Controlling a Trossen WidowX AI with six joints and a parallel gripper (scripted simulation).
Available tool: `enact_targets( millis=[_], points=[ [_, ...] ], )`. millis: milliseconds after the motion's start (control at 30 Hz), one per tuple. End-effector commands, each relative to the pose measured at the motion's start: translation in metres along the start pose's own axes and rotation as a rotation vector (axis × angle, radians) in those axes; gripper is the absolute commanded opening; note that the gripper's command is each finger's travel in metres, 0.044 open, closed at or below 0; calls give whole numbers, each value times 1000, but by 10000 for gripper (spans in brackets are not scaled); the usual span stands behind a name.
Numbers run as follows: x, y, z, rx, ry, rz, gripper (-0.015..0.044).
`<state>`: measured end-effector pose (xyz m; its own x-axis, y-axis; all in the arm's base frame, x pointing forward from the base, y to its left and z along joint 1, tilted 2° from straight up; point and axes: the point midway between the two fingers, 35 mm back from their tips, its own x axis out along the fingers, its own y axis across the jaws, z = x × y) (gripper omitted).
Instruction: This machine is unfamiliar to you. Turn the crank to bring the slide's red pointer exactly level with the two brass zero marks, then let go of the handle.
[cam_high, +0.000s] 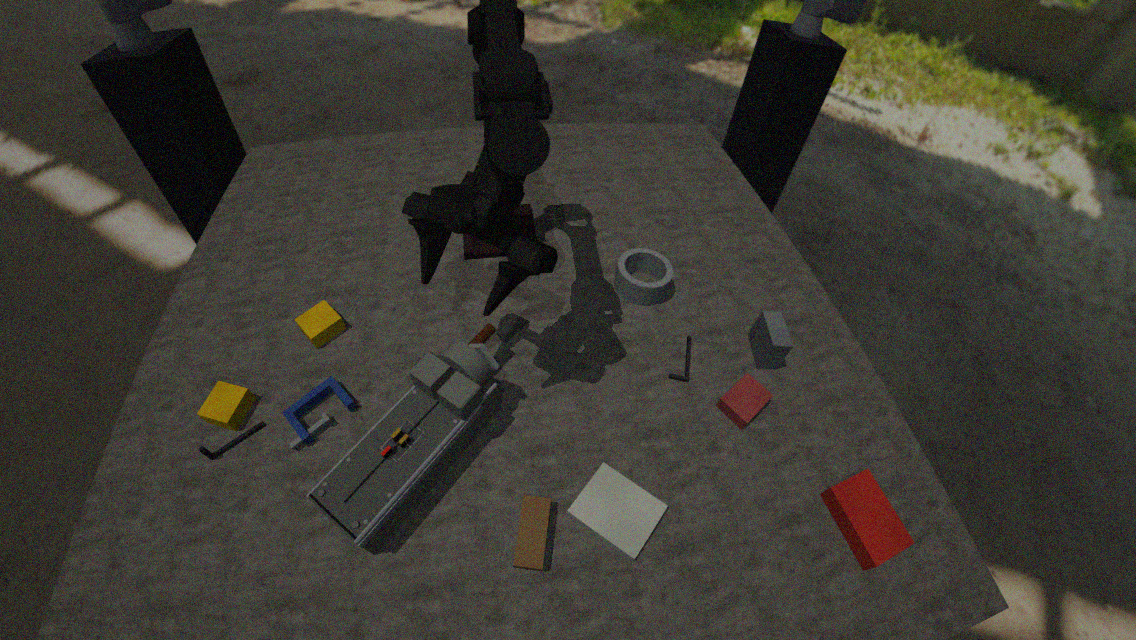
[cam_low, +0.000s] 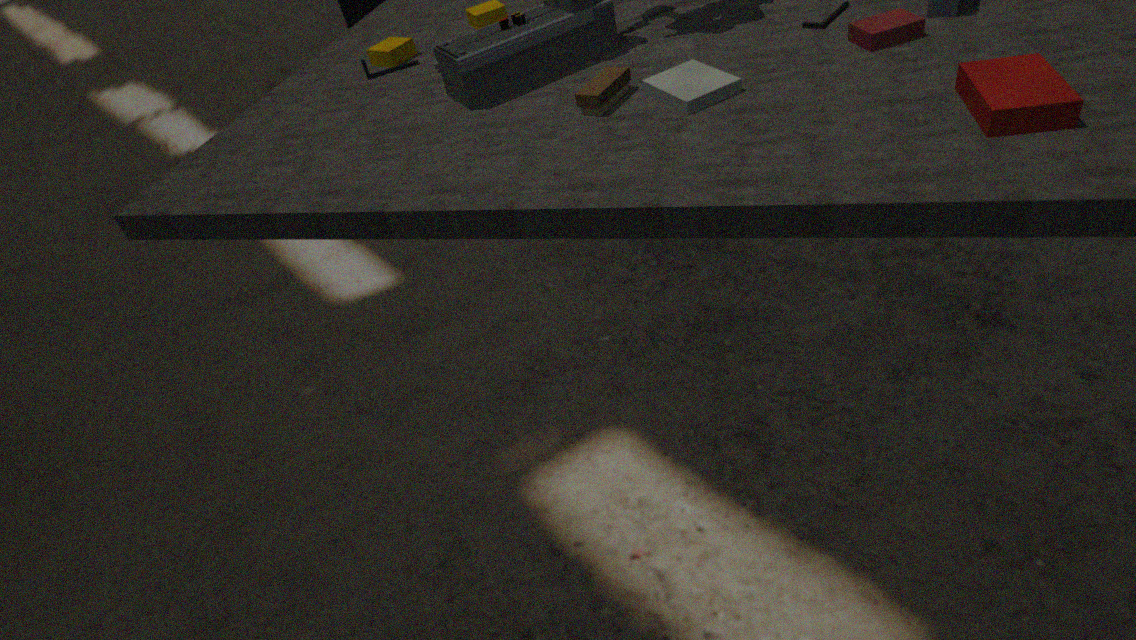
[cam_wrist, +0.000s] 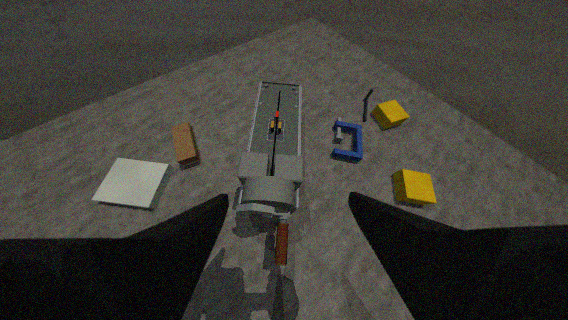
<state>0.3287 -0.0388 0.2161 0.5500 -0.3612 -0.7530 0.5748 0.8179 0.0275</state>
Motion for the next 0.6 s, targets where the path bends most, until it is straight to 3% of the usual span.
enact_targets(
  millis=[0,567],
  points=[
    [14,1,17,-60,43,52,440],
    [62,-23,79,-266,67,273,440]
  ],
)
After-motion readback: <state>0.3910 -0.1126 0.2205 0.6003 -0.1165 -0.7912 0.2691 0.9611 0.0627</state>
